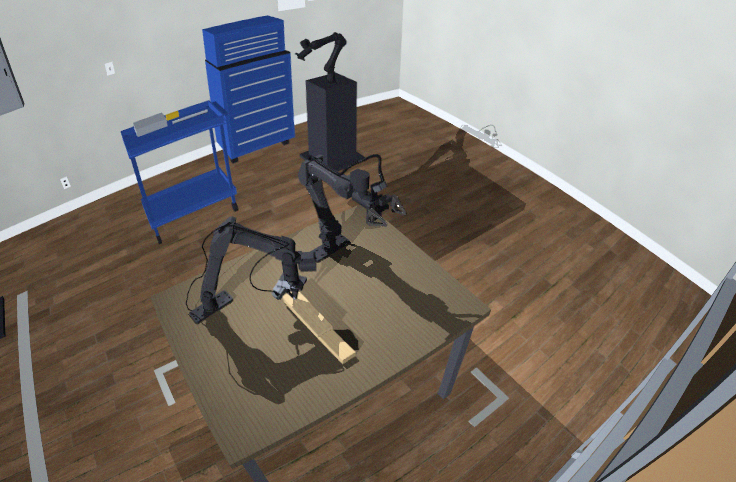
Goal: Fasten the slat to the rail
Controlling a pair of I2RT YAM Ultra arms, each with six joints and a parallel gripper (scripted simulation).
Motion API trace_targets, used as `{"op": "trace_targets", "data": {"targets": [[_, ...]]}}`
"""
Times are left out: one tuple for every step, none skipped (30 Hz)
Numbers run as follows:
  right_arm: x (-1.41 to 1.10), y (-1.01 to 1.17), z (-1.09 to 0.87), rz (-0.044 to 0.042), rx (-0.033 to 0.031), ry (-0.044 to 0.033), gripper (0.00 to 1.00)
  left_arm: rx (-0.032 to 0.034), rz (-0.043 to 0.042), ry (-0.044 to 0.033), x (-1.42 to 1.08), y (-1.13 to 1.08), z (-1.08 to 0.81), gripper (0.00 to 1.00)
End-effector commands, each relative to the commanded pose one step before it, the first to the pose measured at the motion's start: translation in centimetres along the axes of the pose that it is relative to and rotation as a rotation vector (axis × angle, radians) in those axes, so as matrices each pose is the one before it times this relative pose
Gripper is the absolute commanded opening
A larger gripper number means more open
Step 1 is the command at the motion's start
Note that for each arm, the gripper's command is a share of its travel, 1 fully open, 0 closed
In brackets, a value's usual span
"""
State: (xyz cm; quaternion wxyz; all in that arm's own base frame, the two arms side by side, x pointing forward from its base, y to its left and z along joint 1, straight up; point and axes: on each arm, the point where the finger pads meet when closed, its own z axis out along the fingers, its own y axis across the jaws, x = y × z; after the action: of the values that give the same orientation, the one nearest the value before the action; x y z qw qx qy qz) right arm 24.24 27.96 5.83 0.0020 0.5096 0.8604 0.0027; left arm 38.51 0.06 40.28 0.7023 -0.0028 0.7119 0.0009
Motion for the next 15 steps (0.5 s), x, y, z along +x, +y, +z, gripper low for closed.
{"op": "trace_targets", "data": {"targets": [[0.223,-0.011,-1.556,-0.00017,-0.00444,0.0048,0.12,0.00525,0.00275,-0.02566,-0.885,0.038,-0.462,1.0],[0.0,0.0,0.0,0.0,0.0,0.0,0.12,0.0,0.0,0.0,0.0,0.0,0.0,1.0],[0.002,0.001,-0.012,0.00001,-0.00012,0.00005,0.12,0.0,0.0,0.0,0.0,0.0,0.0,1.0],[0.003,0.002,-0.012,0.00002,-0.00018,0.00007,0.12,0.0,0.0,0.0,0.0,0.0,0.0,1.0],[0.004,0.003,-0.012,0.00002,-0.00025,0.00009,0.12,0.0,0.0,0.0,0.0,0.0,0.0,1.0],[0.005,0.004,-0.011,0.00002,-0.00031,0.00012,0.12,0.0,0.0,0.0,0.0,0.0,0.0,1.0],[0.006,0.005,-0.011,0.00002,-0.00035,0.00013,0.12,0.0,0.0,0.0,0.0,0.0,0.0,1.0],[0.006,0.005,-0.011,0.00002,-0.00035,0.00013,0.12,0.0,0.0,0.0,0.0,0.0,0.0,1.0],[0.006,0.005,-0.011,0.00002,-0.00035,0.00013,0.12,0.0,0.0,0.0,0.0,0.0,0.0,1.0],[0.006,0.005,-0.011,0.00002,-0.00035,0.00013,0.12,0.0,0.0,0.0,0.0,0.0,0.0,1.0],[0.006,0.005,-0.011,0.00002,-0.00035,0.00013,0.12,0.0,0.0,0.0,0.0,0.0,0.0,1.0],[0.006,0.005,-0.011,0.00002,-0.00035,0.00013,0.12,0.0,0.0,0.0,0.0,0.0,0.0,1.0],[0.006,0.005,-0.011,0.00002,-0.00035,0.00013,0.12,0.0,0.0,0.0,0.0,0.0,0.0,1.0],[-0.071,-0.044,0.106,-0.00014,0.00338,-0.00129,0.12,0.0,0.0,0.0,0.0,0.0,0.0,1.0],[0.0,0.0,0.0,0.0,0.0,0.0,0.12,0.0,0.0,0.0,0.0,0.0,0.0,1.0]]}}
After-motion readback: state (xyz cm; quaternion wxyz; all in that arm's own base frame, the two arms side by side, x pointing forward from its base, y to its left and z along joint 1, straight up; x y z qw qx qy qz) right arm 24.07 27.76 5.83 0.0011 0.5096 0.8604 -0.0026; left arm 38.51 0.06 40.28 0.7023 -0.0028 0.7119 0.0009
